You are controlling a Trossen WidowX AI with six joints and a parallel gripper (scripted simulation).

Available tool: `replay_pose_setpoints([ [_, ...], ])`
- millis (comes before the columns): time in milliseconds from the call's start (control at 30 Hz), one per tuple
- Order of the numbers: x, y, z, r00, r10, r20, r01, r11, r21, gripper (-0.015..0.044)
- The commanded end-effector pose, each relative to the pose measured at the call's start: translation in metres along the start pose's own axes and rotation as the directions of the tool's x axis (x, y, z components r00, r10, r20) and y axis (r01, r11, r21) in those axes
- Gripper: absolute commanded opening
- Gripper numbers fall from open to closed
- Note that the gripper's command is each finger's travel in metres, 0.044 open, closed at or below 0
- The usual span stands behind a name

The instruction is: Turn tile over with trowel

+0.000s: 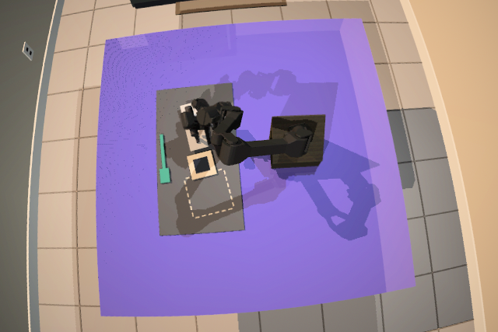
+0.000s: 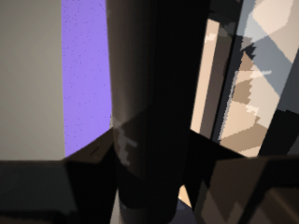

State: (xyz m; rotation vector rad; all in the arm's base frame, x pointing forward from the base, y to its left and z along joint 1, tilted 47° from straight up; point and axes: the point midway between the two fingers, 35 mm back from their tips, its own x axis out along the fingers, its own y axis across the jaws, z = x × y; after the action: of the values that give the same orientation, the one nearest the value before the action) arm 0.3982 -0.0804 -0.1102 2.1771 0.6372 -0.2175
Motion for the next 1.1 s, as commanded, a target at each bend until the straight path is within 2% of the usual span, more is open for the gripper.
replay_pose_setpoints([
  [0,0.004,0.001,0.002,1.000,0.018,0.008,-0.018,1.000,-0.007,0.0000],
  [1067,0.011,-0.005,-0.037,1.000,0.017,0.007,-0.017,1.000,-0.004,0.0000],
])
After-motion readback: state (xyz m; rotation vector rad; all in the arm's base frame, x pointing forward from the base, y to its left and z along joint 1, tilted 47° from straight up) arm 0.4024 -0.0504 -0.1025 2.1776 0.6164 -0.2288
